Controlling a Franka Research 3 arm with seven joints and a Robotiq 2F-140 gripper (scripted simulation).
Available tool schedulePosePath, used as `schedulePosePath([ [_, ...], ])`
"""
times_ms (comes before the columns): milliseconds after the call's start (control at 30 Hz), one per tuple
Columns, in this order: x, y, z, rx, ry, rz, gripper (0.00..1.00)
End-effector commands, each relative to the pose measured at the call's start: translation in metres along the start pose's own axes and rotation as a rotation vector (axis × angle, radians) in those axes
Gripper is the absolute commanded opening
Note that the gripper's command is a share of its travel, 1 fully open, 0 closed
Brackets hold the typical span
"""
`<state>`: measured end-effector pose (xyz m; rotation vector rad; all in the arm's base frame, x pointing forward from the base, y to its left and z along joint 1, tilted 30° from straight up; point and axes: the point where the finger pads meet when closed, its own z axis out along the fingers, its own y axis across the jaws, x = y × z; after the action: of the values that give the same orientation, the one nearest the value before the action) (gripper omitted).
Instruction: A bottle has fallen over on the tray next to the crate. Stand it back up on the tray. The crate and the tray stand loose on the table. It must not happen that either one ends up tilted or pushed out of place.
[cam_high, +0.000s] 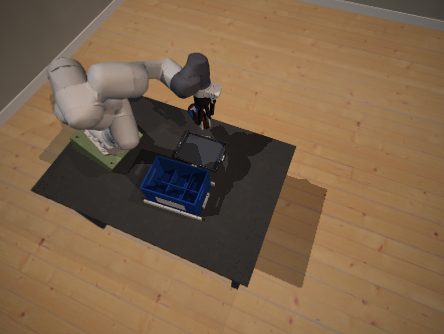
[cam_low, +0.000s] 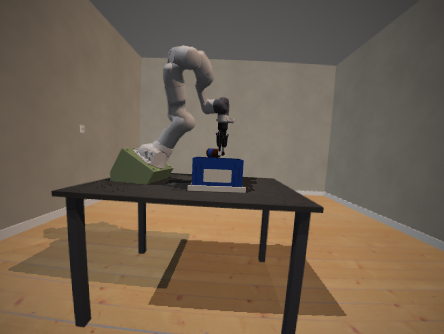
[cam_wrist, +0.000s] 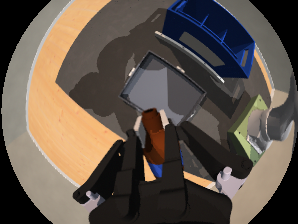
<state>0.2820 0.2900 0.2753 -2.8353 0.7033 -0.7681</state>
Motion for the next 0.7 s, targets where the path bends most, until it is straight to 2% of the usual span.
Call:
schedulePosePath([
  [0, -0.0003, -0.0015, -0.0014, 0.006, 0.008, 0.008, 0.0],
  [667, -0.0024, -0.0015, -0.0017, 0.004, 0.117, 0.008, 0.0],
])
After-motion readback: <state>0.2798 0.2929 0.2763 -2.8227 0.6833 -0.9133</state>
